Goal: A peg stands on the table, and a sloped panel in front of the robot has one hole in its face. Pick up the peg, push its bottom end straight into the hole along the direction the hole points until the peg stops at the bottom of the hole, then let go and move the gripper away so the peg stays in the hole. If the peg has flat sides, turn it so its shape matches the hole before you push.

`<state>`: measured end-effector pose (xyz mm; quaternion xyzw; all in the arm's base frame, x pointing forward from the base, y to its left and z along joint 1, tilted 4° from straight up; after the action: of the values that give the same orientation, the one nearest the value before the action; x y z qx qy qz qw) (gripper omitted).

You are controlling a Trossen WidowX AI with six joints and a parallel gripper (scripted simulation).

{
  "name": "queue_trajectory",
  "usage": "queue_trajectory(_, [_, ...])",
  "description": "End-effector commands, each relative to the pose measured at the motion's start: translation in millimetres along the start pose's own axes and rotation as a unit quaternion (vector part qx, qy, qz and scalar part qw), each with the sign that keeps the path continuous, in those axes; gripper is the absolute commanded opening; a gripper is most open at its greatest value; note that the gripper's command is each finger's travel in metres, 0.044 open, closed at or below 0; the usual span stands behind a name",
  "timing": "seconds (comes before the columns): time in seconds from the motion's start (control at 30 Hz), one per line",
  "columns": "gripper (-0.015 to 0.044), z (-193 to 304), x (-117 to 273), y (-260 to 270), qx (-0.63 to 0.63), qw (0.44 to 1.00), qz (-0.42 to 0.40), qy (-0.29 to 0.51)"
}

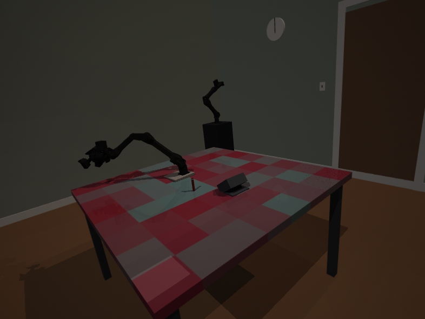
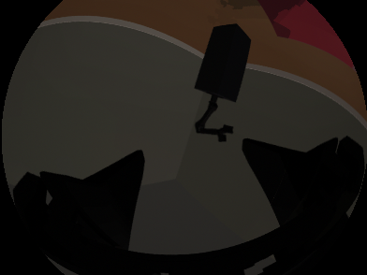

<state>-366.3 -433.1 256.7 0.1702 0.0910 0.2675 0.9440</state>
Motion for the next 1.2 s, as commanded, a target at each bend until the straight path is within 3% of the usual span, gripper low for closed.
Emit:
queue_trajectory(0.0, [0.0426, 0, 0, -1, 0.002, 1.000, 0.001, 0.000])
queue_trajectory(0.57, [0.0440, 32, 57, -98, 0.208, 0.967, 0.146, -0.006])
queue_trajectory(1.17, [0.0440, 54, 137, -176, 0.423, 0.860, 0.279, 0.055])
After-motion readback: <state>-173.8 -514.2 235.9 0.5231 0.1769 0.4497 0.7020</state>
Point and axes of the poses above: the point midway between the two fingers, 35 mm back from their tips, its own x axis back along the fingers, its own y axis across the jaws, z = x × y, the point moved 8 cm from there along x, back along the fingers, and after that the axes turned 1 degree about x, right-handed, at the moved point
